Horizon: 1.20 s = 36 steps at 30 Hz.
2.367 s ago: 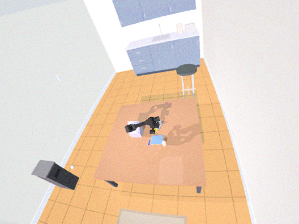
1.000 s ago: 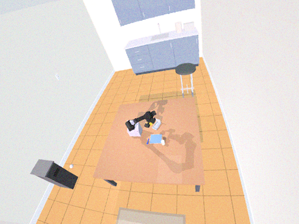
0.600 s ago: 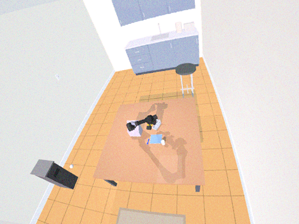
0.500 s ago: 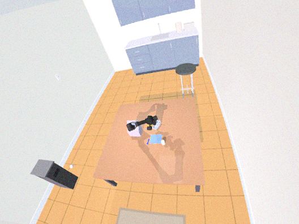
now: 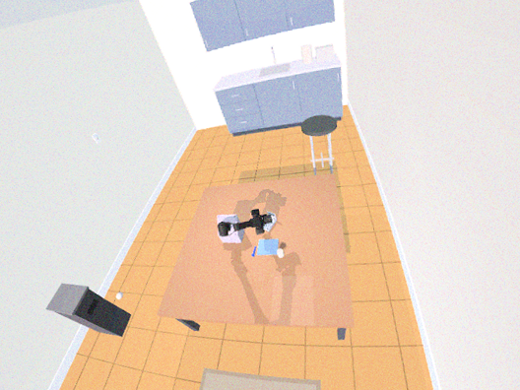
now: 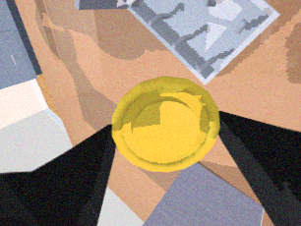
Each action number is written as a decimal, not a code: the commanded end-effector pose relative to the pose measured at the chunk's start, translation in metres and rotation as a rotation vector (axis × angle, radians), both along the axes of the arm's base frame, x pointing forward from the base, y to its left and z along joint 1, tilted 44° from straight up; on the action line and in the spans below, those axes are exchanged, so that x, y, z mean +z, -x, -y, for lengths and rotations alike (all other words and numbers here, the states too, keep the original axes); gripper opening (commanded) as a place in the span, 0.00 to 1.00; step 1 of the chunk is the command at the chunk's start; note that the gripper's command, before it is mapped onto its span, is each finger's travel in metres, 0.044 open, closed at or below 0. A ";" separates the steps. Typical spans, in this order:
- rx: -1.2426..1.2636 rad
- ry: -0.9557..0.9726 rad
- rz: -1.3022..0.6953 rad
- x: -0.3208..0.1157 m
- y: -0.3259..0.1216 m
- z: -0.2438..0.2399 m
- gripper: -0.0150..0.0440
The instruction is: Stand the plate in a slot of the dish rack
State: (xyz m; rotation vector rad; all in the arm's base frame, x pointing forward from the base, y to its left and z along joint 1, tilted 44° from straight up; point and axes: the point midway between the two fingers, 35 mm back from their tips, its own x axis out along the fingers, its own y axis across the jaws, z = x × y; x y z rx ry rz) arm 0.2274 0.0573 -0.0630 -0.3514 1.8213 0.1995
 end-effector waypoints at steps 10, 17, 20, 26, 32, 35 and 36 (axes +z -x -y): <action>0.175 -0.260 0.023 -0.014 -0.002 0.006 0.25; 0.287 -0.394 0.080 -0.020 -0.004 0.010 0.25; 0.337 -0.447 0.113 -0.021 -0.006 0.012 0.25; 0.442 -0.541 0.193 -0.024 -0.008 0.016 0.25; 0.552 -0.618 0.291 -0.024 -0.011 0.021 0.25; 0.609 -0.648 0.346 -0.024 -0.012 0.023 0.25; 0.628 -0.657 0.365 -0.024 -0.013 0.024 0.25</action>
